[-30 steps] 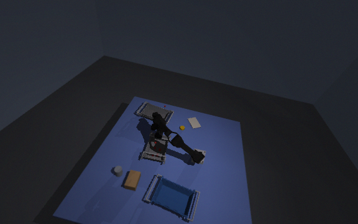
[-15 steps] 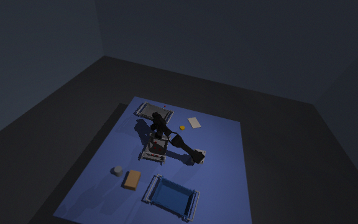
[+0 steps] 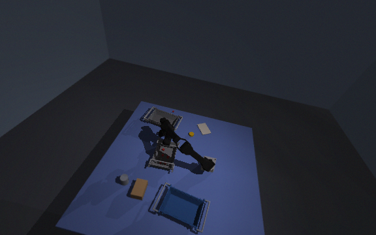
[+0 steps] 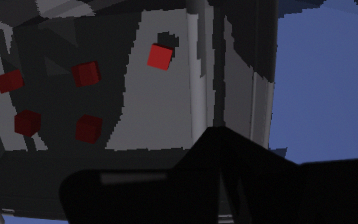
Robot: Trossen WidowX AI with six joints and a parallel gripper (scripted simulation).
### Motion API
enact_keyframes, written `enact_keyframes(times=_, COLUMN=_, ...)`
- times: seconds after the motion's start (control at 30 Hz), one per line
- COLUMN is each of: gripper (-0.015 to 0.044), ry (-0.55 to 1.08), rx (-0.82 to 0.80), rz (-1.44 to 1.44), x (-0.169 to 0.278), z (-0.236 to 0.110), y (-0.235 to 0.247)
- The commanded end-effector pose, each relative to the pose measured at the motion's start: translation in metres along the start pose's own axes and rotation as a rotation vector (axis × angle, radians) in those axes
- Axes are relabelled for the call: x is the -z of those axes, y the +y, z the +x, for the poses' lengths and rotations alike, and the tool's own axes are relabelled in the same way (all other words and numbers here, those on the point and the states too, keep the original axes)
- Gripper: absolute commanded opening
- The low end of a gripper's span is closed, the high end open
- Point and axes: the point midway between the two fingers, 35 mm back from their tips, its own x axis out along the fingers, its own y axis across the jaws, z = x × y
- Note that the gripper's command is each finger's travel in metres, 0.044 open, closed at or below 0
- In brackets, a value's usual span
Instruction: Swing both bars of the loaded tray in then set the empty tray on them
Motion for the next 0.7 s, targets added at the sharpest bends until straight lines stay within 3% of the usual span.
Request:
enact_keyframes(times=0.0, gripper=0.0000, ry=0.000, rx=0.000, rz=0.000, x=0.0000, z=-0.0001, y=0.0000)
enact_keyframes(times=0.57, gripper=0.0000, ry=0.000, rx=0.000, rz=0.000, x=0.0000, z=-0.0001, y=0.0000)
enact_keyframes(times=0.67, gripper=0.0079, ry=0.000, rx=0.000, rz=0.000, x=0.0000, z=-0.0001, y=0.0000)
